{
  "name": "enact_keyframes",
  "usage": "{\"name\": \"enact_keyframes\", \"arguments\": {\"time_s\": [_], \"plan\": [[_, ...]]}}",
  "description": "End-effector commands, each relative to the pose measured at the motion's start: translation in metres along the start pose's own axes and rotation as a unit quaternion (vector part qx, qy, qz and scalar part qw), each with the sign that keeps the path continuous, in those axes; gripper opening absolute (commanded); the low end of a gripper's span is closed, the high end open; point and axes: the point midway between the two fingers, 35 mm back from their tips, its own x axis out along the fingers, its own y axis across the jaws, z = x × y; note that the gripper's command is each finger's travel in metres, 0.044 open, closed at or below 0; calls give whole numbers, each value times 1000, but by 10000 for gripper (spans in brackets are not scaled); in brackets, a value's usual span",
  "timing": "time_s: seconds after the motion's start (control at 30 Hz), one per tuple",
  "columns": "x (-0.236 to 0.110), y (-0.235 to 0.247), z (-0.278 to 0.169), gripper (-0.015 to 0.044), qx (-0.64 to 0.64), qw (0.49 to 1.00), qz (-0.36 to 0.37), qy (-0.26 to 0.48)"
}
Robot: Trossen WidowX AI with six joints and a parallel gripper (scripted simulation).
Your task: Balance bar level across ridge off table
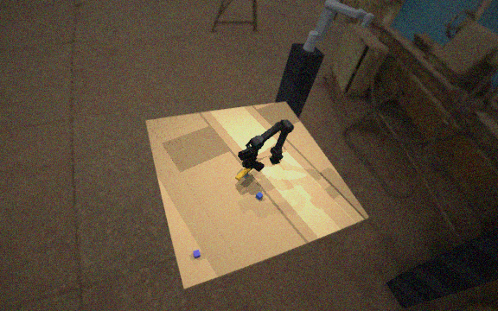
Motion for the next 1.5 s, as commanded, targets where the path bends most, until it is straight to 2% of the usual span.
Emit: {"name": "enact_keyframes", "arguments": {"time_s": [0.0,0.43,0.77,0.9,1.17,1.47], "plan": [[0,0,0,173,0,1000,0,0],[0,0,0,185,0,1000,0,0],[0,0,0,440,0,1000,0,0],[-8,0,1,440,0,1000,0,0],[-98,0,1,440,0,1000,0,0],[-100,0,0,440,0,1000,0,0]]}}
